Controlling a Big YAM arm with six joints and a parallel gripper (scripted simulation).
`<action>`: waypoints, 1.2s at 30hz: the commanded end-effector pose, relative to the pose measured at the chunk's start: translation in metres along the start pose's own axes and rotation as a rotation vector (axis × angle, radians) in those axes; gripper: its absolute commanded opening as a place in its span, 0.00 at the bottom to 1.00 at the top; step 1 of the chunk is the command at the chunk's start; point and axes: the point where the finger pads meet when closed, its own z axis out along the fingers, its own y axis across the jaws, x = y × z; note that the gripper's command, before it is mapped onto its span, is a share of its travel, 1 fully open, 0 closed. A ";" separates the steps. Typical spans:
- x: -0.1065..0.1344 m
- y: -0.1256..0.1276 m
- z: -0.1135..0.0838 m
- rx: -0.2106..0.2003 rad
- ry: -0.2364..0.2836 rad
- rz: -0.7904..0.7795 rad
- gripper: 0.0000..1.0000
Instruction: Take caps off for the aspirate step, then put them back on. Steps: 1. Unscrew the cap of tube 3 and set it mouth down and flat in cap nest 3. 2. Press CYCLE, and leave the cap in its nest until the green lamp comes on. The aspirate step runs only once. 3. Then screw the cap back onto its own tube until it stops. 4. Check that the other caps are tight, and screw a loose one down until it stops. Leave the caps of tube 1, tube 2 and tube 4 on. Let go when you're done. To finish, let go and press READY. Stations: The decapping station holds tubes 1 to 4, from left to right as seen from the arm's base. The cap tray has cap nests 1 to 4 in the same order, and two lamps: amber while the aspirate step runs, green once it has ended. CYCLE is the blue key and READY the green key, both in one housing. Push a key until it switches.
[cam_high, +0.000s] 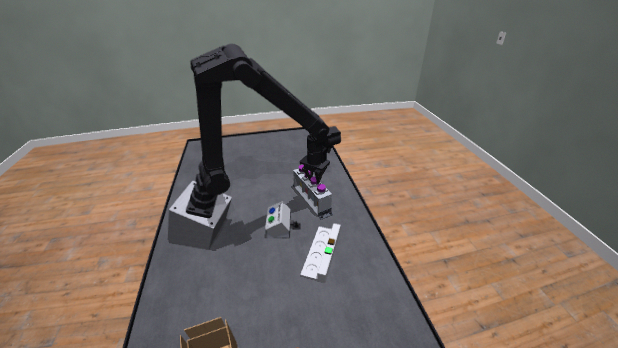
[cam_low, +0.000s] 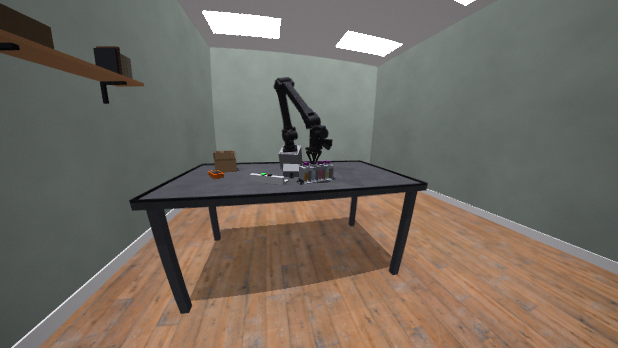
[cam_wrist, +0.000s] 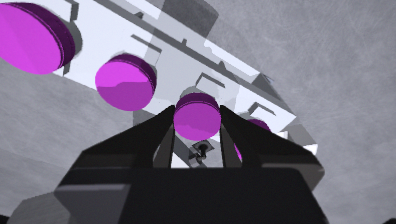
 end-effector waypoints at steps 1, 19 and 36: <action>-0.005 0.001 -0.008 -0.001 -0.009 0.280 0.00; -0.004 0.002 -0.007 -0.007 -0.006 1.074 0.00; -0.003 0.002 -0.006 -0.009 -0.002 1.781 0.00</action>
